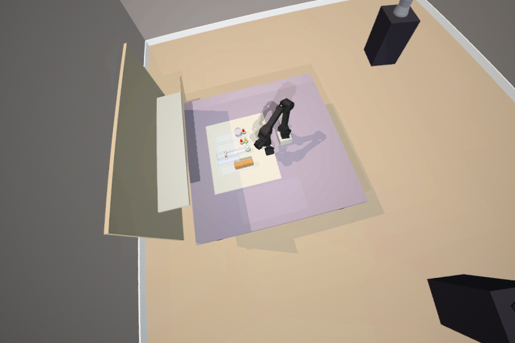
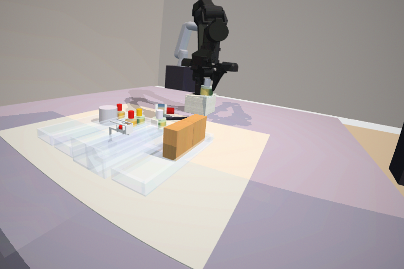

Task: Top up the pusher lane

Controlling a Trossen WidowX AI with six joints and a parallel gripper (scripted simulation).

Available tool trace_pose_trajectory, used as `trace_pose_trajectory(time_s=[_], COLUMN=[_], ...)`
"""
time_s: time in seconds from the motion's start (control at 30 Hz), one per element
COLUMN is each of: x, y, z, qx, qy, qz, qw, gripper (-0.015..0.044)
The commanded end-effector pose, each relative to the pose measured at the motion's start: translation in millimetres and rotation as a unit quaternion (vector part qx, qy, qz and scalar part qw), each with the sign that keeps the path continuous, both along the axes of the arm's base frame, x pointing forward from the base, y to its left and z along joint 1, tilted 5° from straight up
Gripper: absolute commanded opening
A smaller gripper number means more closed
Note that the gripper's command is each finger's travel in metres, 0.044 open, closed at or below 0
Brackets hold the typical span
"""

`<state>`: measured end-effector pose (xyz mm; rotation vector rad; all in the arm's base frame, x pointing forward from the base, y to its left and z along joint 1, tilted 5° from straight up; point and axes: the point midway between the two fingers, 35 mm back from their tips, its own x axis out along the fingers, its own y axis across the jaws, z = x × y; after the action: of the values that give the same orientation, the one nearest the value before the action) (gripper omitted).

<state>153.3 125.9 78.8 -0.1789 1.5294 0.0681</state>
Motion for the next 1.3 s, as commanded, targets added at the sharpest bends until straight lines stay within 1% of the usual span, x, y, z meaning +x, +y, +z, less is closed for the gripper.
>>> trace_pose_trajectory(time_s=[0.0,0.4,0.8,0.97,1.17,1.27], x=[14,70,120,123,125,125], y=[-1,-22,-61,-63,-65,-65], z=[-2,-17,-37,-41,-62,-63], qx=[0.002,0.001,-0.002,-0.003,-0.003,-0.003], qy=[-0.001,-0.003,-0.006,-0.006,-0.006,-0.006], qz=[0.000,0.001,0.003,0.003,0.003,0.003], qw=[1.000,1.000,1.000,1.000,1.000,1.000], gripper=[0.0000,0.0000,0.0000,0.0000,0.0000,0.0000])
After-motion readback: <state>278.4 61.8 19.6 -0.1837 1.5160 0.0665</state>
